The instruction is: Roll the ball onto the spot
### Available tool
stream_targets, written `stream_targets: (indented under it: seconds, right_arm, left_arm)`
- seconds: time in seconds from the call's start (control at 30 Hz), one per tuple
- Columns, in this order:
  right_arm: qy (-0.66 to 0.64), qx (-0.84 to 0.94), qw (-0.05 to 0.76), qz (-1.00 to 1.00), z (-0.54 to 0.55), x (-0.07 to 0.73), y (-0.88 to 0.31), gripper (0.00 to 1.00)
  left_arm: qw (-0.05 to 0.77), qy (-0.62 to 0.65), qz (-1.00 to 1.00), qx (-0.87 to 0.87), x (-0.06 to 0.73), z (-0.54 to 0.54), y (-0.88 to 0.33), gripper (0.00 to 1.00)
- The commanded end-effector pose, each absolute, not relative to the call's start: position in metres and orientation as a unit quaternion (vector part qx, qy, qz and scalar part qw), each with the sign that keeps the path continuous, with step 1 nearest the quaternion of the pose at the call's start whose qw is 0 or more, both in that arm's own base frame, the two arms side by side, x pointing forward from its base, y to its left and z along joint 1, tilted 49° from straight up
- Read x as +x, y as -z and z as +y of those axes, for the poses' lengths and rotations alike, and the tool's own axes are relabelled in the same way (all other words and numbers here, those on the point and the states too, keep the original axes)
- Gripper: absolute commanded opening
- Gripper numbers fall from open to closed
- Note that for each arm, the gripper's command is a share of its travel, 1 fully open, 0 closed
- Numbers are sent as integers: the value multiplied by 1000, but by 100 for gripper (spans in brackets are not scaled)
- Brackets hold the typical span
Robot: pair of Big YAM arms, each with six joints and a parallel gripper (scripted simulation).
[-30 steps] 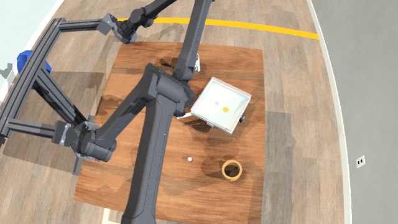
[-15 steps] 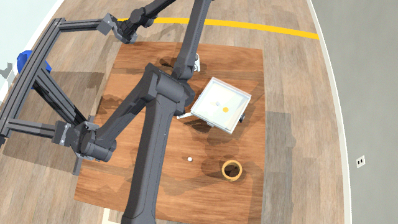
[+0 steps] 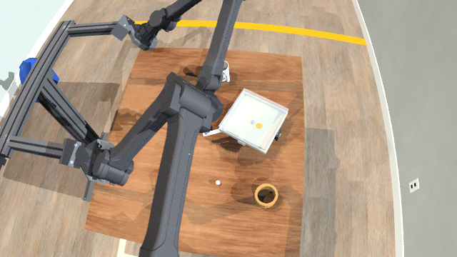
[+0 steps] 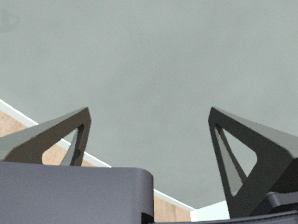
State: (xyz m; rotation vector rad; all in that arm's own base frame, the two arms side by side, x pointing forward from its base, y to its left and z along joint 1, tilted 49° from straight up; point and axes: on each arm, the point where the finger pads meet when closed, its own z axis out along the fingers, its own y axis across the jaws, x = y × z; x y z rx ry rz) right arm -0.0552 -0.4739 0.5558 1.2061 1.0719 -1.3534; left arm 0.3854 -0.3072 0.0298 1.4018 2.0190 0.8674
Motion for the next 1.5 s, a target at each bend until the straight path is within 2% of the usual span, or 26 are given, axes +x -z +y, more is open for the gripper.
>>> stream_targets:
  seconds: [0.0, 1.47]
  right_arm:
    - [580, 480, 507, 419, -462, -63, -592, 100]
    - [580, 480, 507, 419, -462, -63, -592, 100]
  left_arm:
    - [256, -328, 751, 513, 390, -289, -30, 0]
    - [245, -331, 750, 517, 389, -288, -17, 0]
